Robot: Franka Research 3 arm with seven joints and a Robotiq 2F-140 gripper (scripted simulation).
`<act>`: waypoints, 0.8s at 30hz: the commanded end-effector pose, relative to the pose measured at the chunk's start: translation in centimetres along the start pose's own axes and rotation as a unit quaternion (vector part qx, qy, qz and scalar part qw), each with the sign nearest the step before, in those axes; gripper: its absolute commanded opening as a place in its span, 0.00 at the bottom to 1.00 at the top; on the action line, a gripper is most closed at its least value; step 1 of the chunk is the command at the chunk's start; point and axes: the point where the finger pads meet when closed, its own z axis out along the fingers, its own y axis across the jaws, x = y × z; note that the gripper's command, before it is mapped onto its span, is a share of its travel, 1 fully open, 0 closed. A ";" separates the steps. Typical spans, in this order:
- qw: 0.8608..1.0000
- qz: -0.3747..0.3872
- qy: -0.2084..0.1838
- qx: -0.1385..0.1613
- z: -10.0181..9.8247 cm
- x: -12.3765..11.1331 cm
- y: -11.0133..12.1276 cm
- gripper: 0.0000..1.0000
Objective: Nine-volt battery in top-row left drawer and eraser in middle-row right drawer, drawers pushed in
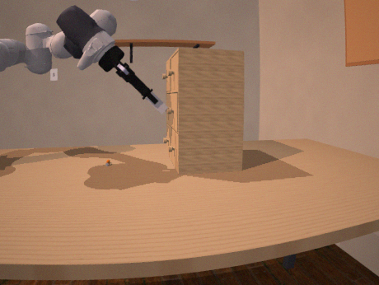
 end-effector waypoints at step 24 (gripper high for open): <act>1.000 0.003 0.000 0.000 -0.7 0.7 0.0 0.00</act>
